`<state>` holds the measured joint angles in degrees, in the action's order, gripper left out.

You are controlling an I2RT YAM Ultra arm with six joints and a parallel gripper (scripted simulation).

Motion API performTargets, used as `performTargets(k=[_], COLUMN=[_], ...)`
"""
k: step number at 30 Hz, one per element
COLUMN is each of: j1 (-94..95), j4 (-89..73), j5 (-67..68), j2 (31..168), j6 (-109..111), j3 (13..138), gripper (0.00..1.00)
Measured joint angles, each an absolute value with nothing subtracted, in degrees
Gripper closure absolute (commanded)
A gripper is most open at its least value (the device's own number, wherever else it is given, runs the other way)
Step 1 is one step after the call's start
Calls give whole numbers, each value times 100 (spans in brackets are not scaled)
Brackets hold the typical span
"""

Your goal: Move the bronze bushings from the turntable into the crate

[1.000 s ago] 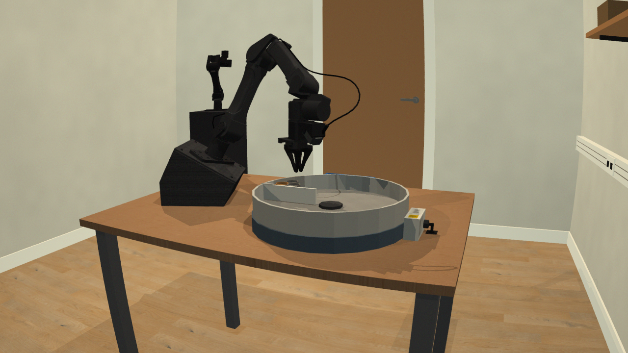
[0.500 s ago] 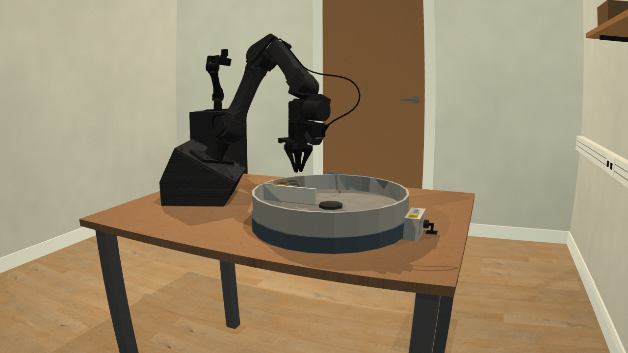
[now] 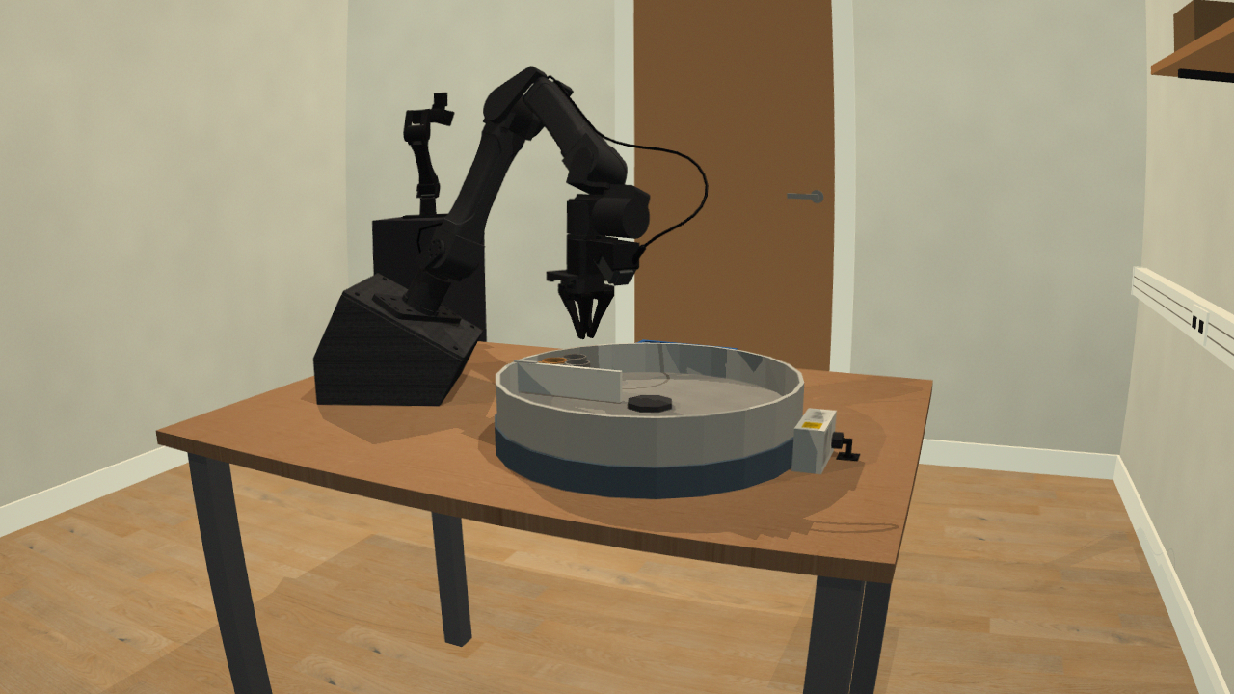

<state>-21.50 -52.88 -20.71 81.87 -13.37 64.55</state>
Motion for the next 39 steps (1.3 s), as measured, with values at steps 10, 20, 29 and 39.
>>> performTargets(k=[10,20,29,39], j1=[-2150,-2150,-1999,-2001], j4=[-5288,-5262,-4921,-4799], j5=[-2071,-2071,-2062,-2058], j2=[8187,8184,8337,8307], j6=[-1337,-1339,-1444,-1474], j3=[6455,6447,6165,6163], gripper=[85,85,85,85])
